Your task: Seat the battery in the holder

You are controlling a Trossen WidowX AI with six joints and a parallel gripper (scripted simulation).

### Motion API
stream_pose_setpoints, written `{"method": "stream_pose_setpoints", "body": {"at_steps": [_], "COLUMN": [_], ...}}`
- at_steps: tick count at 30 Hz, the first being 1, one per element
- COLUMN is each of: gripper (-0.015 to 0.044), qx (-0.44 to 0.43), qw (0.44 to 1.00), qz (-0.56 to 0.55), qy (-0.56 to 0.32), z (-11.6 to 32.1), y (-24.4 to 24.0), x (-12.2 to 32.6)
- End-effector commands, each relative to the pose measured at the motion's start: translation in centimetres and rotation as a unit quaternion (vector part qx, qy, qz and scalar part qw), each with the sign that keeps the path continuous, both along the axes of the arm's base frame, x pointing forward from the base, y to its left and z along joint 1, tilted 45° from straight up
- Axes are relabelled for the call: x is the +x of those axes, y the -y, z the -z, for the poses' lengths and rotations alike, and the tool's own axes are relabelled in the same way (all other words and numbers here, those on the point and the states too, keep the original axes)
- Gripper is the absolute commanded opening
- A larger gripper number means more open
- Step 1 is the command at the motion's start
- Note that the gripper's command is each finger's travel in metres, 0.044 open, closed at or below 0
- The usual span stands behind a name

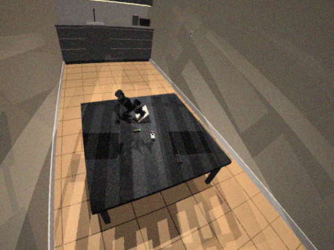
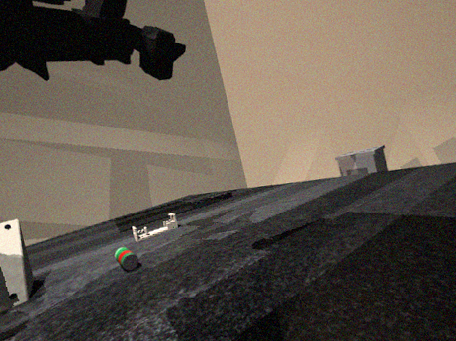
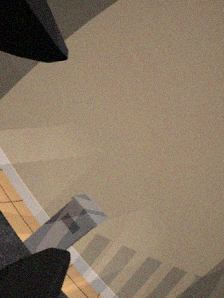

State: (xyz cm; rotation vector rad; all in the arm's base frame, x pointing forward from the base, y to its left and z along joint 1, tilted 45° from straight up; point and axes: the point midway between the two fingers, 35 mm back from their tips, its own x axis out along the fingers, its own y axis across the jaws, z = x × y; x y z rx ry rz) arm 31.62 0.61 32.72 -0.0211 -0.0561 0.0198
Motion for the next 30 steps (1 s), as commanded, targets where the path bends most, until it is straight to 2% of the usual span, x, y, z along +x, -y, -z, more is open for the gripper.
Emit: {"method": "stream_pose_setpoints", "body": {"at_steps": [1, 3, 5, 6, 9, 14, 18, 19, 21, 30], "gripper": [0.0374, 0.0321, 0.0269, 0.0242, 0.0242, 0.0242, 0.0242, 0.0242, 0.0242, 0.0242], "qx": [-0.007, -0.066, -0.159, -0.188, -0.300, -0.473, -0.559, -0.567, -0.570, -0.570], "qw": [1.000, 0.992, 0.958, 0.943, 0.857, 0.621, 0.372, 0.328, 0.305, 0.305], "qz": [0.005, 0.040, 0.071, 0.076, 0.073, -0.016, -0.151, -0.177, -0.190, -0.190], "qy": [-0.011, -0.097, -0.227, -0.265, -0.412, -0.625, -0.726, -0.735, -0.739, -0.739], "z": [0.5, 4.4, 10.0, 11.5, 17.0, 23.1, 24.1, 24.0, 23.9, 23.9], "y": [0.1, 1.3, 3.1, 3.6, 5.6, 8.8, 11.0, 11.3, 11.5, 11.5], "x": [0.2, 1.1, 1.2, 1.0, -1.0, -7.2, -12.7, -13.5, -13.8, -13.8]}}
